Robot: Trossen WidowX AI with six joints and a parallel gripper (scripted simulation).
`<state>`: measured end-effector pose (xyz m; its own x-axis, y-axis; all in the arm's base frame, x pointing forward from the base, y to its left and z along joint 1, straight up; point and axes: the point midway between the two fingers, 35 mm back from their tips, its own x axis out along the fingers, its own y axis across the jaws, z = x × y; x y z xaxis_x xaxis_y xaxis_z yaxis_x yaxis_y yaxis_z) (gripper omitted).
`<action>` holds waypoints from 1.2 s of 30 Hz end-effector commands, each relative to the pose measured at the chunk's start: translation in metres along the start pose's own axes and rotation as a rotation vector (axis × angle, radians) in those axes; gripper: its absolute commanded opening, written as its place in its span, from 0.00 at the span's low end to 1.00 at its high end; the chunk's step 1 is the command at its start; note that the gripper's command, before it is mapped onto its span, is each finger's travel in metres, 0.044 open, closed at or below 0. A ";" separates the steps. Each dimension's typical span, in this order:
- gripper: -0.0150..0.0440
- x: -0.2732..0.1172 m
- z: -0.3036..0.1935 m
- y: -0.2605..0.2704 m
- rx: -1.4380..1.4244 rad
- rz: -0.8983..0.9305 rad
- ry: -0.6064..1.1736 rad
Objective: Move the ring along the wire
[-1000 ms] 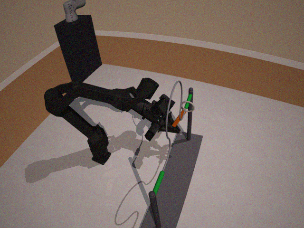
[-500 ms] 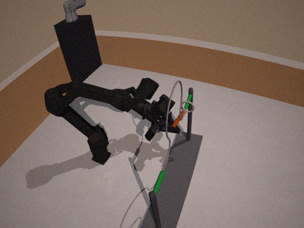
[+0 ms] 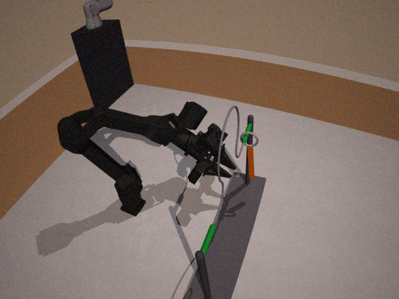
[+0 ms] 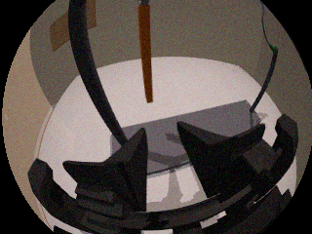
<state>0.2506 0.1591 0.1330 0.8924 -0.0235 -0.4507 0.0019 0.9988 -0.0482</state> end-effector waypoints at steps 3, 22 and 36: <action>0.53 -0.020 0.003 0.001 0.014 0.000 -0.006; 0.53 -0.044 0.003 -0.001 0.014 0.000 -0.013; 0.53 -0.044 0.003 -0.001 0.014 0.000 -0.013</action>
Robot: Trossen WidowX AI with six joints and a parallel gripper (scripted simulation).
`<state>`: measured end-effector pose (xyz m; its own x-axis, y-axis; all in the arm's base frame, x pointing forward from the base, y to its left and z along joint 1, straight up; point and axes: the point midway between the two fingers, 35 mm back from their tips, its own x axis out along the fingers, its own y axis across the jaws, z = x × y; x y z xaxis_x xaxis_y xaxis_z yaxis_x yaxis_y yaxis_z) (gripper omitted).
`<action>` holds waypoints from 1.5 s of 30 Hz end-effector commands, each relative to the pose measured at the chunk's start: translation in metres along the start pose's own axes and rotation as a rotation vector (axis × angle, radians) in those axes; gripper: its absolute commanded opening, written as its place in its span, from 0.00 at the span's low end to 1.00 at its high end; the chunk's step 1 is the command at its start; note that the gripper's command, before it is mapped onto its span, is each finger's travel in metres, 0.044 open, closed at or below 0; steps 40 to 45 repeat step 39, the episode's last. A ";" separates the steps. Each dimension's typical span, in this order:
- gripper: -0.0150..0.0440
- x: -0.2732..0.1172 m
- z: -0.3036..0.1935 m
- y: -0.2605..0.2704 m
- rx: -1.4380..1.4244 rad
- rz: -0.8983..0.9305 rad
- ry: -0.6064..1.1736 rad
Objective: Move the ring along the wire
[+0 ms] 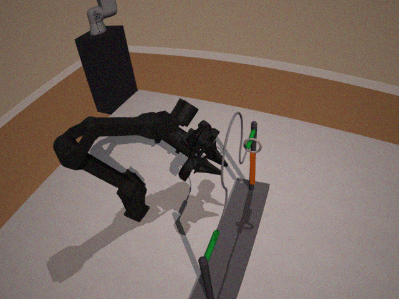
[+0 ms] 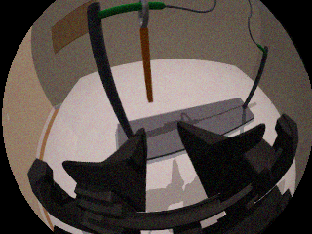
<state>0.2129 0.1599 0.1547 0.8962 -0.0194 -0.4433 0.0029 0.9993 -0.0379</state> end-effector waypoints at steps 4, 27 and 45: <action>0.53 0.000 0.001 -0.001 0.004 -0.004 -0.004; 1.00 -0.043 0.002 -0.002 -0.002 0.003 -0.008; 1.00 -0.043 0.002 -0.002 -0.002 0.003 -0.008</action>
